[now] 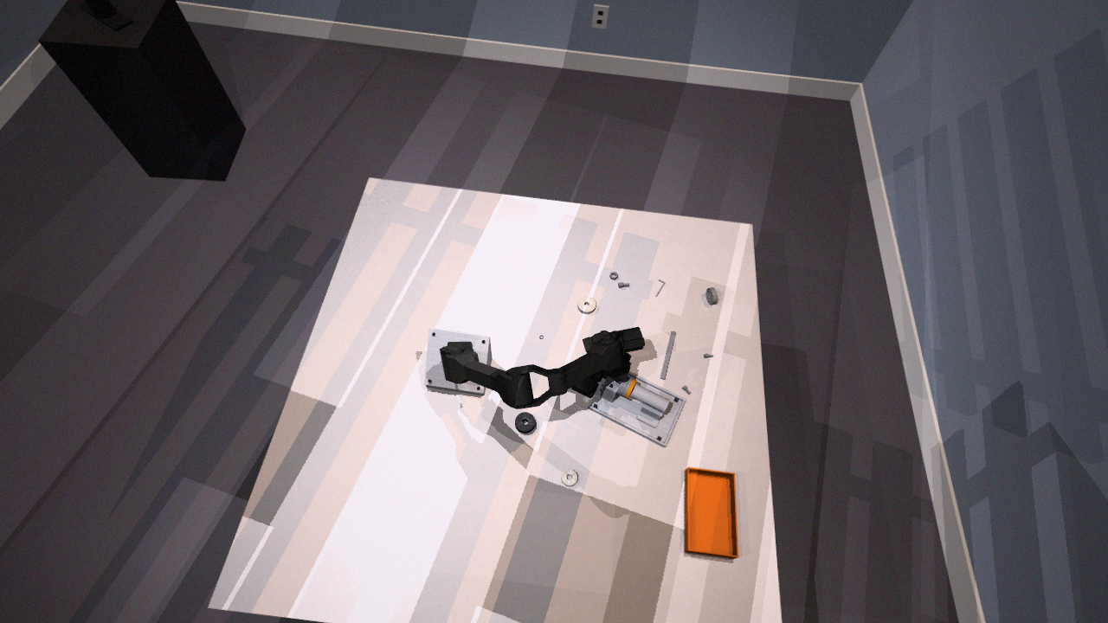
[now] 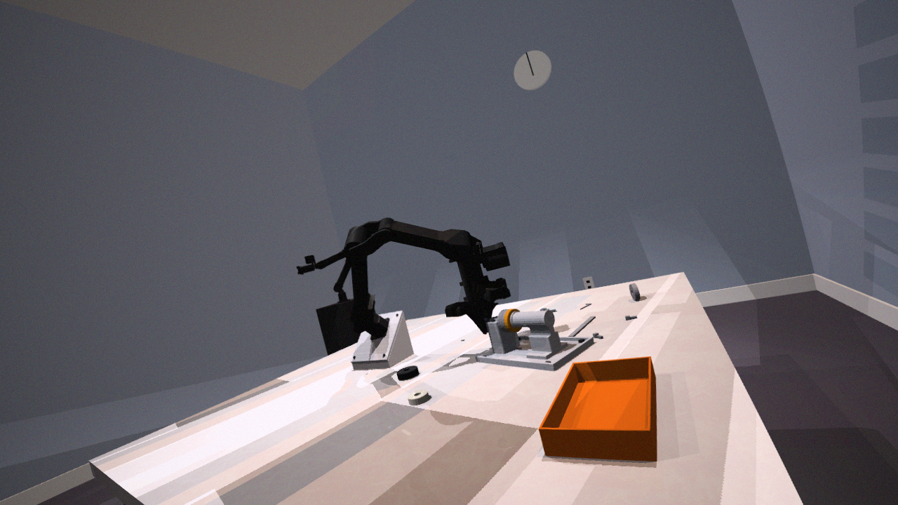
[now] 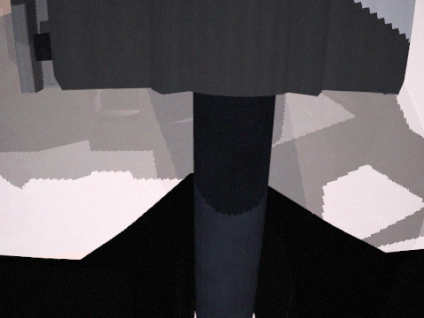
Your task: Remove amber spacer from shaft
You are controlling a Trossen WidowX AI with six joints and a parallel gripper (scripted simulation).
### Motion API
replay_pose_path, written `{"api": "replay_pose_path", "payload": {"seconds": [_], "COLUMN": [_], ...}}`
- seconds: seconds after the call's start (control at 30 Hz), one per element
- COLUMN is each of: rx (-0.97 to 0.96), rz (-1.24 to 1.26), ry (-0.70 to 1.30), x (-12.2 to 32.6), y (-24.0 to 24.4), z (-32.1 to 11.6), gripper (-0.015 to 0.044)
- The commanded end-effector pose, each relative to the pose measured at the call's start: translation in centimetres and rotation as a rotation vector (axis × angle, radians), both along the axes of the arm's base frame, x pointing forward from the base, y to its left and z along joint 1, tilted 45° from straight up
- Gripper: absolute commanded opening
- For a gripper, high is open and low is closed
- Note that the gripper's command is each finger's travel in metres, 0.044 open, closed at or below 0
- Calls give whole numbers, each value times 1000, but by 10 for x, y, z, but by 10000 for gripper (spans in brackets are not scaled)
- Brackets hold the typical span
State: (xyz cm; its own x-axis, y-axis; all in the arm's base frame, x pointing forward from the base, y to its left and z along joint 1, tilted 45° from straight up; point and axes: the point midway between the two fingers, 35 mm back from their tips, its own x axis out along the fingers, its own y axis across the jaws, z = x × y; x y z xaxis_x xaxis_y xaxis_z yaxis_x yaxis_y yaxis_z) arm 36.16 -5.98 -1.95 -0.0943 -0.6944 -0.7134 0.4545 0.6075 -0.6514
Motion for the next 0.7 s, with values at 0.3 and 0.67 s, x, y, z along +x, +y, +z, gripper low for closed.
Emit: {"api": "replay_pose_path", "payload": {"seconds": [0.3,0.67], "rx": [2,2], "rz": [-1,-1], "ry": [1,1], "x": [-3,-4], "y": [1,2], "z": [-1,-1], "gripper": [0,0]}}
